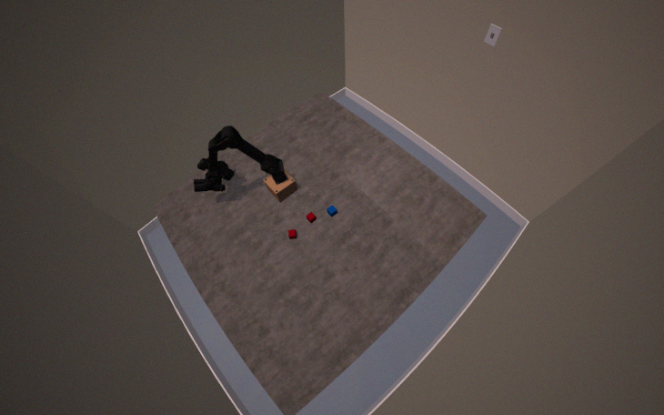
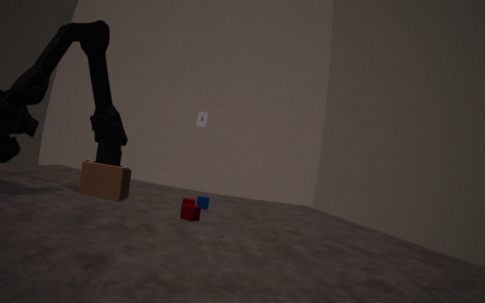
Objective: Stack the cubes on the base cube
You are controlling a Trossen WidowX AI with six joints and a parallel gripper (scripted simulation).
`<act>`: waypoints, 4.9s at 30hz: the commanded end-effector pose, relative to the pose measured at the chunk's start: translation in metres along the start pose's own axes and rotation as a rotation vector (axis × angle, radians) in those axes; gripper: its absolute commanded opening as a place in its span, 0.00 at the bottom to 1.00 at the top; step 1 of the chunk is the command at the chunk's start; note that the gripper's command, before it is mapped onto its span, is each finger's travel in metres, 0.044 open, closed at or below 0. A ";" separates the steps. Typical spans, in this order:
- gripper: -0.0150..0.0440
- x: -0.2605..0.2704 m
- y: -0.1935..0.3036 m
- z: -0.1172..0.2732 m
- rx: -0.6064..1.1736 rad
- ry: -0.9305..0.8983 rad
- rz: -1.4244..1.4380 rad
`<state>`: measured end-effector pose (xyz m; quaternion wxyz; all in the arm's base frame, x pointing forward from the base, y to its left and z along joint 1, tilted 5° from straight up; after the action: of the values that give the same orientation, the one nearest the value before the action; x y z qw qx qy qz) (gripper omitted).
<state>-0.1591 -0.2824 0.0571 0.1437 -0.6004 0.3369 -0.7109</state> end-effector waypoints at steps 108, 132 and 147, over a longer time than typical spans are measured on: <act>0.70 -0.202 -0.240 0.358 -1.240 -4.153 1.702; 0.70 -0.228 -0.220 0.355 -1.240 -4.153 1.702; 0.43 -0.218 -0.228 0.359 -1.240 -4.153 1.702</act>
<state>0.2762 -0.0917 0.0500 -0.1904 -0.0188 0.0255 -0.9812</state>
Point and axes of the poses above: the point midway between the two fingers, 35 mm back from their tips, its own z axis back along the fingers, its own x axis across the jaws, y = z × x, the point moved 9 cm from there along z, back along the fingers, and after that the axes turned 2 degrees about z, right-handed, at the moved point
